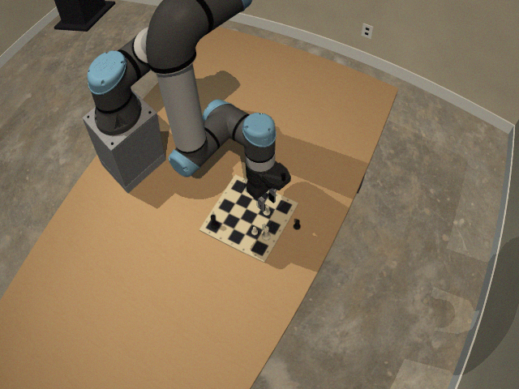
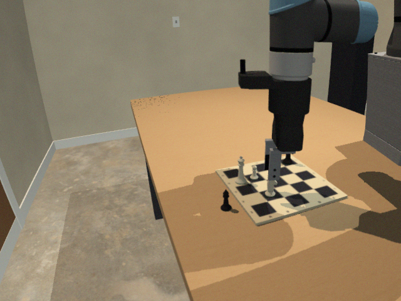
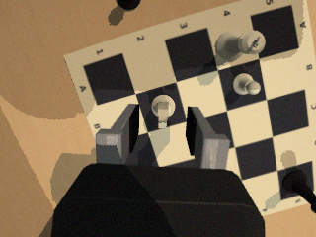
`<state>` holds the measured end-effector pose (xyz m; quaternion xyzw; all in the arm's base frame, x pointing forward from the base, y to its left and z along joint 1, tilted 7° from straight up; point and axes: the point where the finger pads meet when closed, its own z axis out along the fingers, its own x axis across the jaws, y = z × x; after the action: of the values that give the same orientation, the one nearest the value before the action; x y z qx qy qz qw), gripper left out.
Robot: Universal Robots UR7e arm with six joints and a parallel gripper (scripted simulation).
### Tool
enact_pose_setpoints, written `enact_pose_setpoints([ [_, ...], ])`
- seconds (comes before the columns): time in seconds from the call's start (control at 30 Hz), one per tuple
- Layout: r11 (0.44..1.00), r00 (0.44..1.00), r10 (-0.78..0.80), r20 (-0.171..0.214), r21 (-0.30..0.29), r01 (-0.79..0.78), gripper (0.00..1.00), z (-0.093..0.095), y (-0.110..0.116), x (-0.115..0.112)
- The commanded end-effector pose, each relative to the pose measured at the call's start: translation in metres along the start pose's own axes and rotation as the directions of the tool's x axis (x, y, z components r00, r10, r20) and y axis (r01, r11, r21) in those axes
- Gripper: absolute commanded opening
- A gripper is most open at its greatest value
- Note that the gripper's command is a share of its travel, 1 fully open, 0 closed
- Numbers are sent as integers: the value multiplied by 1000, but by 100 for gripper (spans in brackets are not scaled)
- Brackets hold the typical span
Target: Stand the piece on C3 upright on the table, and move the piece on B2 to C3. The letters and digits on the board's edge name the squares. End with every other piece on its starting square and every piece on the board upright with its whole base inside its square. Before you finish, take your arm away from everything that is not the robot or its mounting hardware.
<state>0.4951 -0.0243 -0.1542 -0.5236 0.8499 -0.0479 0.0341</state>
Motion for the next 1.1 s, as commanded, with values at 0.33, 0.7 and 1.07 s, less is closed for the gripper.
enact_pose_setpoints([
  [0.33,1000,1000,1,1,2,-1,73,9,-2,0],
  [0.7,1000,1000,1,1,2,-1,73,28,-2,0],
  [1.07,1000,1000,1,1,2,-1,73,35,-1,0],
])
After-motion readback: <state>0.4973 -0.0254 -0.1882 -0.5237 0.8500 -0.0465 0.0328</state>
